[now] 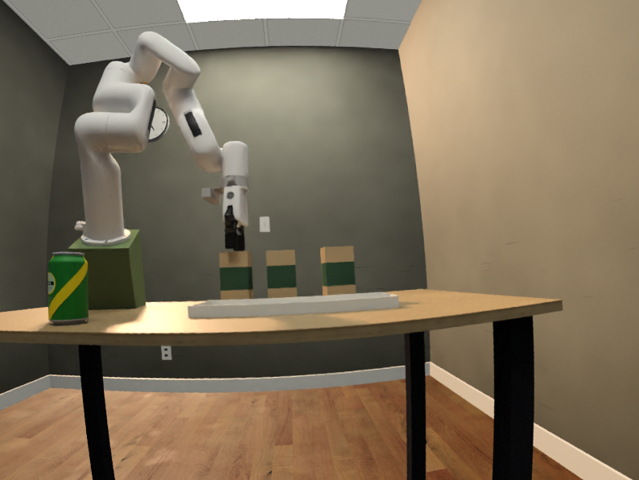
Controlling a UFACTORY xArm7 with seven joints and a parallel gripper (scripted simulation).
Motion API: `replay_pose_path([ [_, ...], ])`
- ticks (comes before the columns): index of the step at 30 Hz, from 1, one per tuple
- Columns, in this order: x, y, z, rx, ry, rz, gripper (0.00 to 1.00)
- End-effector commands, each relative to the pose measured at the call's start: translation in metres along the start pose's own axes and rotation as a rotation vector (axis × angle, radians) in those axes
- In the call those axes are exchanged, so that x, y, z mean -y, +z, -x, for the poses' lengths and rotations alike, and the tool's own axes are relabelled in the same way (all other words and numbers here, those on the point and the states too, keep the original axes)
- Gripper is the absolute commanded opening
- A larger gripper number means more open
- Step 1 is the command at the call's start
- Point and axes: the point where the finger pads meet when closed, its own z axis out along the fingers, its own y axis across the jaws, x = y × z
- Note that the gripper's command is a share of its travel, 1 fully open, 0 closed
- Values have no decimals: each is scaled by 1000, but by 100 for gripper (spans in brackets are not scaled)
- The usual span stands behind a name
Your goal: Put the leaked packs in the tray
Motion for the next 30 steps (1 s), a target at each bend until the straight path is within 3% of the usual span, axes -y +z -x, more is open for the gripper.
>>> replay_pose_path([
  [1, -1, 1, 1, 2, 0, 2, 85],
  [16, -1, 34, 1, 2, 0, 2, 85],
  [30, -1, 49, 1, 2, 0, 2, 85],
])
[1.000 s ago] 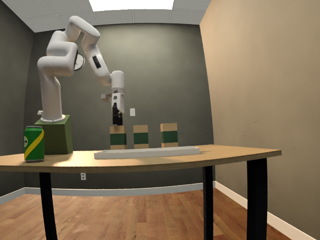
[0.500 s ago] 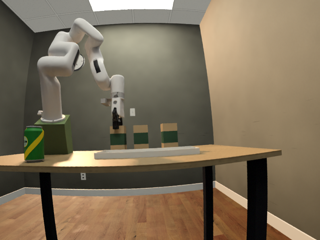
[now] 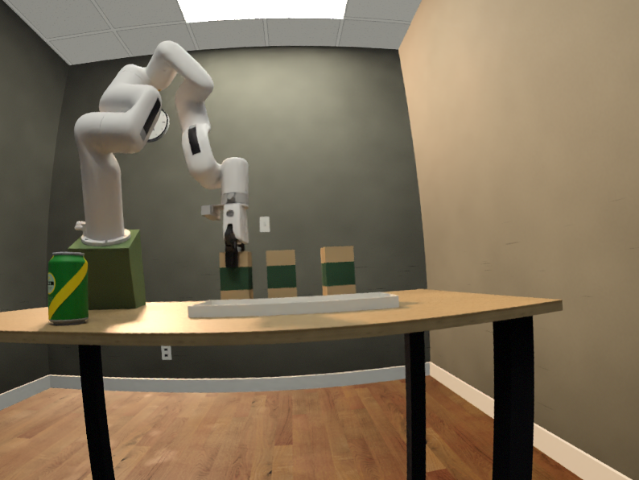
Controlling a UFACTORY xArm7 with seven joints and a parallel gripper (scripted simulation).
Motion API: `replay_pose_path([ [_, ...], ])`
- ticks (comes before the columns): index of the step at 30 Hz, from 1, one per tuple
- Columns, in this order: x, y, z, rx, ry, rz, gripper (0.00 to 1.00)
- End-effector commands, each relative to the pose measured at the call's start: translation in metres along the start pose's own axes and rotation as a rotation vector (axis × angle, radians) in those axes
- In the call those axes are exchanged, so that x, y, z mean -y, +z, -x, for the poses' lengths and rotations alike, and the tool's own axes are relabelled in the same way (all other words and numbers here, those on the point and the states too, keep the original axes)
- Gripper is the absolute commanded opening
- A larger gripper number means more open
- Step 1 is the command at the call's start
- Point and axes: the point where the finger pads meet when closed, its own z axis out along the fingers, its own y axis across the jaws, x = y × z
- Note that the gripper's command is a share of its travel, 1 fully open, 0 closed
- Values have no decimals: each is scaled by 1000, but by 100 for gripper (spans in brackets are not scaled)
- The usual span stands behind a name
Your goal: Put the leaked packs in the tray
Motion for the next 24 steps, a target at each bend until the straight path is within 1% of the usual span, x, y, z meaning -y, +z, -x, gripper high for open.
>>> replay_pose_path([
  [1, -1, 1, 1, 3, 0, 3, 85],
  [14, -1, 1, 1, 3, 0, 3, 85],
  [15, -1, 1, 1, 3, 0, 3, 25],
  [24, -1, 1, 1, 3, 0, 3, 25],
])
